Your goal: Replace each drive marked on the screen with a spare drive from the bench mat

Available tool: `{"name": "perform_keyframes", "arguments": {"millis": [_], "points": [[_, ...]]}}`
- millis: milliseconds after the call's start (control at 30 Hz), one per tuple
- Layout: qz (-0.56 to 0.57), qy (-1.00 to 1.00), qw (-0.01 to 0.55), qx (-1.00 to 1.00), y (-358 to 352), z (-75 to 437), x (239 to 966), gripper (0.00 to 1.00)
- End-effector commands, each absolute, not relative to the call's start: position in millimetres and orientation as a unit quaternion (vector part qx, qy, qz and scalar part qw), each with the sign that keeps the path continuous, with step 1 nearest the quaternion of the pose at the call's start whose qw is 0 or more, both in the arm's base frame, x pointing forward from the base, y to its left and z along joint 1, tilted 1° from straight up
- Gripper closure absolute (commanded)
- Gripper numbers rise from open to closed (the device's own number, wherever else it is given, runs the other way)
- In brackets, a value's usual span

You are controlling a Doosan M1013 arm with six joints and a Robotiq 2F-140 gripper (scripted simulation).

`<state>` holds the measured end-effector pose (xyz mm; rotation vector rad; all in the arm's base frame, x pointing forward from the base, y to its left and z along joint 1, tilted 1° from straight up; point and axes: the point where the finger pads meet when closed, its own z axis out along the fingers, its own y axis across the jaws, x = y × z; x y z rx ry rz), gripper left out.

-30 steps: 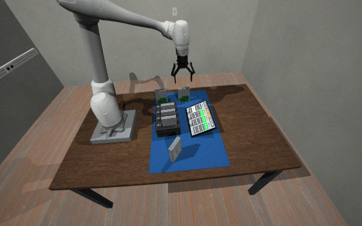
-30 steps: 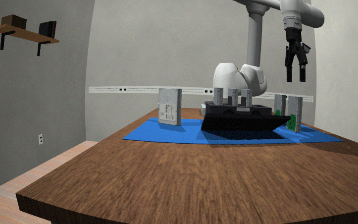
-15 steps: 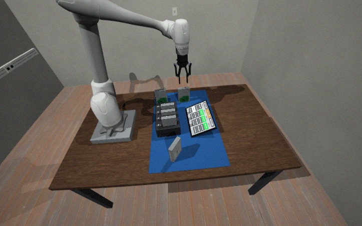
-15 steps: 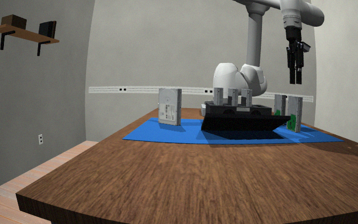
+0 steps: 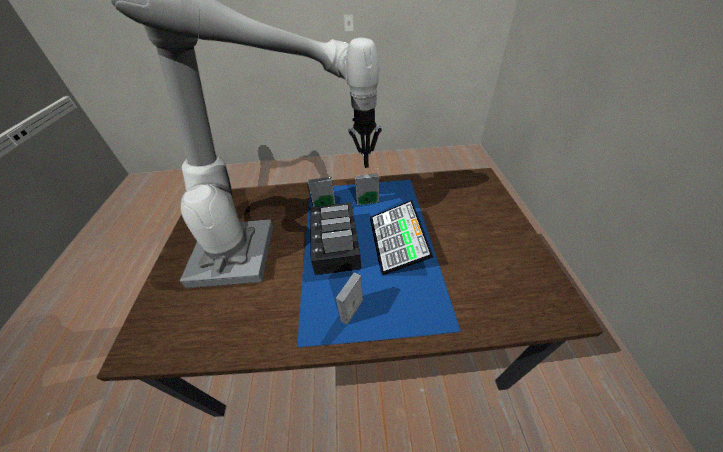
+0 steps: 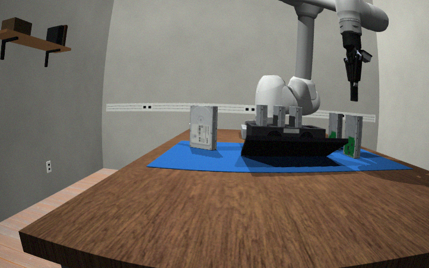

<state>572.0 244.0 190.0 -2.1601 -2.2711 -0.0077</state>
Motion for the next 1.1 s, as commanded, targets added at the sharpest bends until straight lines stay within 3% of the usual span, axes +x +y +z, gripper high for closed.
{"name": "perform_keyframes", "arguments": {"millis": [0,533,1067], "points": [[-0.003,-0.725,0.004,-0.689,244,191,572,0.9],[-0.003,-0.732,0.003,-0.681,230,191,576,0.9],[-0.003,-0.897,0.002,-0.443,25,189,579,0.9]]}}
